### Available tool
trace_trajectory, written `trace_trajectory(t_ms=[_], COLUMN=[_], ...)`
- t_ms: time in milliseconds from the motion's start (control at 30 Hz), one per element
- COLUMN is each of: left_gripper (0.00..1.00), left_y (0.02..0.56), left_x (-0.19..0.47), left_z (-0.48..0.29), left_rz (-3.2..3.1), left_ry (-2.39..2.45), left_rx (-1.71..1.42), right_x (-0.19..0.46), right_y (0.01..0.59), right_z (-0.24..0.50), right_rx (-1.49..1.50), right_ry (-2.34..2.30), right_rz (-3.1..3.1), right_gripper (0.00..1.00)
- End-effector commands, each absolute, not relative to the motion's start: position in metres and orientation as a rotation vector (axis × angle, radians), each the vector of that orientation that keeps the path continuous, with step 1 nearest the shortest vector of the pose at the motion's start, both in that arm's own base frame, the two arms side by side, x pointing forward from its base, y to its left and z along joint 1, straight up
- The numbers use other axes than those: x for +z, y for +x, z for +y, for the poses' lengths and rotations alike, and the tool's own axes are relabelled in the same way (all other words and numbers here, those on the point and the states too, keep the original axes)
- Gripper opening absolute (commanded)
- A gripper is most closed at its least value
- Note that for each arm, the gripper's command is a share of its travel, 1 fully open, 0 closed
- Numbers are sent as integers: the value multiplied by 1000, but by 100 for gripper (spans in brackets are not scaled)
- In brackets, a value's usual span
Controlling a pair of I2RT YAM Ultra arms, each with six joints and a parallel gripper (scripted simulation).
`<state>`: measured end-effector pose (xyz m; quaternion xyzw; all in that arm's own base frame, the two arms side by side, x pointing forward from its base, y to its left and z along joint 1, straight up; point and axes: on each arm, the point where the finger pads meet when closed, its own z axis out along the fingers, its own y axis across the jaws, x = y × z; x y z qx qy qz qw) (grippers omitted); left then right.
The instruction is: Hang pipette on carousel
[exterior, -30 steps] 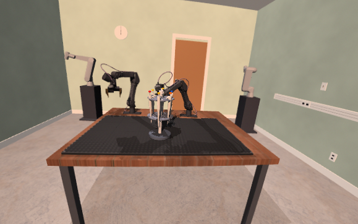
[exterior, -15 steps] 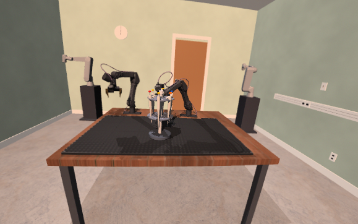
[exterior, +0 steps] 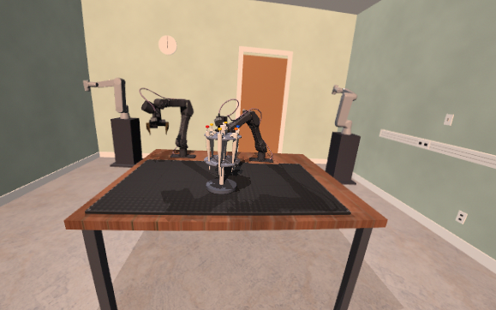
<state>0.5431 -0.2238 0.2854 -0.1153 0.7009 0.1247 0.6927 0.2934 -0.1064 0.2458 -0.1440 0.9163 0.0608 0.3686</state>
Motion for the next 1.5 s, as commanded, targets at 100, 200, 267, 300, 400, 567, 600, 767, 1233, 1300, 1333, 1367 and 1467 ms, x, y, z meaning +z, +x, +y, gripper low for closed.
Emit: trace_trajectory(t_ms=[100,200,267,300,400,567,600,767,1233,1300,1333,1367,1467], left_gripper=[12,12,12,12,12,12,12,12,12,12,12,12,12], left_y=[538,538,538,538,538,538,538,538,534,534,534,534,534], left_x=[318,318,318,318,318,318,318,318,323,323,323,323,323], left_z=[-217,-217,-217,-217,-217,-217,-217,-217,-222,-222,-222,-222,-222], left_rz=[1517,1517,1517,1517,1517,1517,1517,1517,1505,1505,1505,1505,1505], left_ry=[-317,-317,-317,-317,-317,-317,-317,-317,-321,-321,-321,-321,-321], left_rx=[253,253,253,253,253,253,253,253,233,233,233,233,233], right_x=[253,253,253,253,253,253,253,253,253,253,253,253,253], right_y=[297,297,297,297,297,297,297,297,297,297,297,297,297], right_z=[-109,-109,-109,-109,-109,-109,-109,-109,-109,-109,-109,-109,-109], right_rx=[147,147,147,147,147,147,147,147,147,147,147,147,147], right_ry=[-379,-379,-379,-379,-379,-379,-379,-379,-379,-379,-379,-379,-379], right_rz=[2324,2324,2324,2324,2324,2324,2324,2324,2324,2324,2324,2324,2324], right_gripper=[100,100,100,100,100,100,100,100,100,100,100,100,100])
